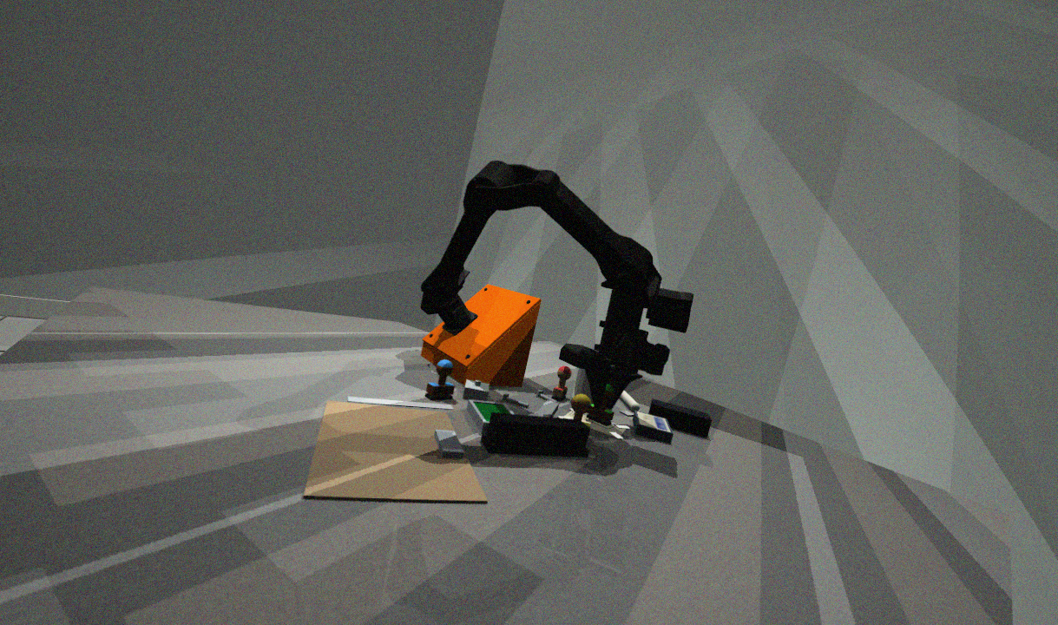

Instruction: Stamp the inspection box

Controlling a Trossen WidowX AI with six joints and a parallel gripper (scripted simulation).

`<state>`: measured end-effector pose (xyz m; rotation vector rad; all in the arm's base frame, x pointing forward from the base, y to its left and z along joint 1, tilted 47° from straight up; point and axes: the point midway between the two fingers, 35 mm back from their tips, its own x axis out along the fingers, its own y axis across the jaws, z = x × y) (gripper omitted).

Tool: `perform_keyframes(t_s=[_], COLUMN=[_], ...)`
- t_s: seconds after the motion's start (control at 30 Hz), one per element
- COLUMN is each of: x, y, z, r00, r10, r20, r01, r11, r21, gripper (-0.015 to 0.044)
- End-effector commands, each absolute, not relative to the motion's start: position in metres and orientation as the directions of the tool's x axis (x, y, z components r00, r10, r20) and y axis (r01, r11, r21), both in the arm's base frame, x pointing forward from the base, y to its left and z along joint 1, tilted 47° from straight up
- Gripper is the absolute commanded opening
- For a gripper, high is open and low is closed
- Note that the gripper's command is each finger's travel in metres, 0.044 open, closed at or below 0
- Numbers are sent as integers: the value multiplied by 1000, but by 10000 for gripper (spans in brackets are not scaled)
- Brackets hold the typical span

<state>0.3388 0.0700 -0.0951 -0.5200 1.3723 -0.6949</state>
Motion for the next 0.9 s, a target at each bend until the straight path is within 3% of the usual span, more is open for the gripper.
perform_keyframes(t_s=[0.0,0.87], x=[339,339], y=[72,98], z=[-93,-70], r00=[55,55], r10=[-711,-709], r20=[-701,-703], r01=[149,149], r11=[700,702], r21=[-698,-696], gripper=[0,0])
